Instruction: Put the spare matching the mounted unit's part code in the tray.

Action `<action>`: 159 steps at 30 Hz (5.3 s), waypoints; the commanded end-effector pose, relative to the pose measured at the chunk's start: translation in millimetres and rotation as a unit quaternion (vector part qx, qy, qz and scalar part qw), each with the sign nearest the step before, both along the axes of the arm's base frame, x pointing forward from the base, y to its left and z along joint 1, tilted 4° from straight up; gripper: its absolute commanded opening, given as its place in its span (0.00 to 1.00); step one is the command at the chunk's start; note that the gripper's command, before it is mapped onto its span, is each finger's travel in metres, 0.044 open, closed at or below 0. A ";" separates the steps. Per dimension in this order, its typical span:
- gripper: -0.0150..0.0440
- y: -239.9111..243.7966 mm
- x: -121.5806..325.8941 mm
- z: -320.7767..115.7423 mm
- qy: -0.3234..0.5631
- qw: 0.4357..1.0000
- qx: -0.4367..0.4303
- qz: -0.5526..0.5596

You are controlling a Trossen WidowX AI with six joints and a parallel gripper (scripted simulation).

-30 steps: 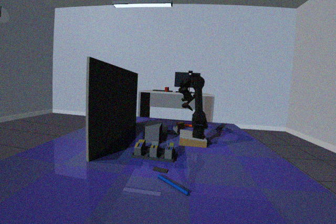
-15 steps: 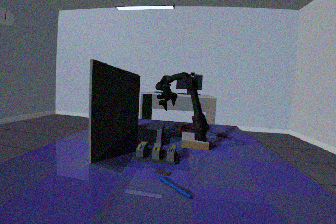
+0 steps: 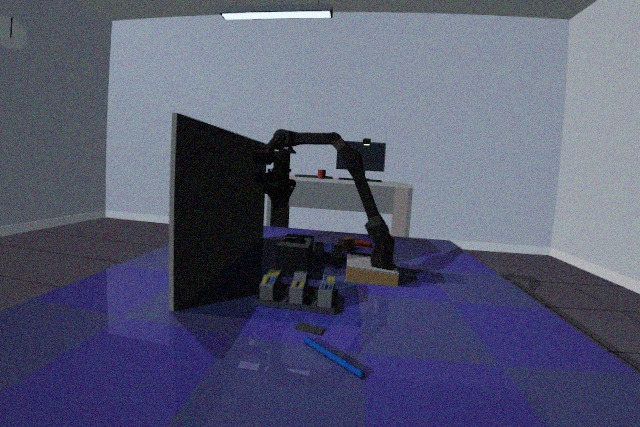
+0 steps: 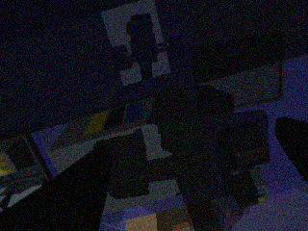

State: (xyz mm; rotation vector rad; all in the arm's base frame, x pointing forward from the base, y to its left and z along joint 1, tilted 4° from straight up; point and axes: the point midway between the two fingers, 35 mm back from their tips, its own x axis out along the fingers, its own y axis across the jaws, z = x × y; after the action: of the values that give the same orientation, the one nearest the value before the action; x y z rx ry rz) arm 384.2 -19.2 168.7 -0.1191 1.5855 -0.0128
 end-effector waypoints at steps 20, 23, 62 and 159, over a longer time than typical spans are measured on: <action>1.00 59.2 -2.5 2.4 0.010 0.997 0.039 0.059; 1.00 103.2 -7.4 -7.7 0.016 0.979 0.044 0.200; 0.76 290.4 -106.7 -97.9 0.037 0.663 0.052 0.746; 0.25 290.3 -102.0 -90.3 0.033 0.663 0.050 0.746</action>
State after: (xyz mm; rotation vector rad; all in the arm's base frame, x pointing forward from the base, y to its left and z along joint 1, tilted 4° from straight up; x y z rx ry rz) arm 280.7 270.8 73.4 -1.3157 1.1300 1.3760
